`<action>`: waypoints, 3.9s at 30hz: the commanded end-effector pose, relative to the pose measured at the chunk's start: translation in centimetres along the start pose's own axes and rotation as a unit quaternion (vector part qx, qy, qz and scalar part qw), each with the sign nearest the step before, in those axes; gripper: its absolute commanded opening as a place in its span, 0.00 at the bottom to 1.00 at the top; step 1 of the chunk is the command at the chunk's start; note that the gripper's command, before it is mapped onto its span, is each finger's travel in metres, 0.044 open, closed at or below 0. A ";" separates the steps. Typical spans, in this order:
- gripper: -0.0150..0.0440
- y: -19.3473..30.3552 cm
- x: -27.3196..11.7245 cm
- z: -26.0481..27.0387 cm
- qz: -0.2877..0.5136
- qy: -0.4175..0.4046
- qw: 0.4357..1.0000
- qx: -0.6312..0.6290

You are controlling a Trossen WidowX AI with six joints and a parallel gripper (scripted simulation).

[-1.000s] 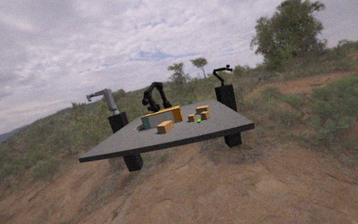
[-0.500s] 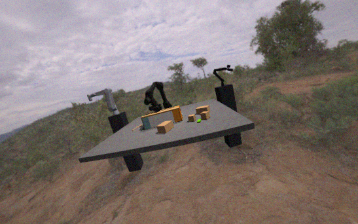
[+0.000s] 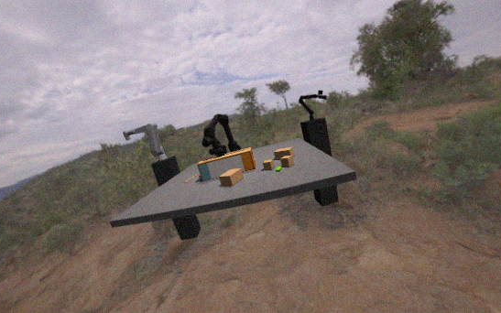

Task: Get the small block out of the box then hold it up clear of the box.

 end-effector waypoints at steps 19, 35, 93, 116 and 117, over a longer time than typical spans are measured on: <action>0.93 1.6 0.5 -0.4 0.000 0.000 1.000 -0.003; 0.93 1.2 0.4 -0.3 0.000 0.000 1.000 -0.003; 0.93 4.2 1.4 -0.8 0.002 0.000 1.000 -0.003; 0.93 7.5 2.6 -1.6 0.003 0.001 1.000 -0.003; 0.93 7.7 2.7 -1.6 0.003 0.001 1.000 -0.003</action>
Point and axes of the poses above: the point midway between the two fingers, 35 mm back from their tips, its own x axis out along the fingers, its own z axis across the jaws, y = z × x, the point moved 6 cm from there along -x, back along the fingers, and after that the axes turned 13 degrees about x, right-handed, at the moved point
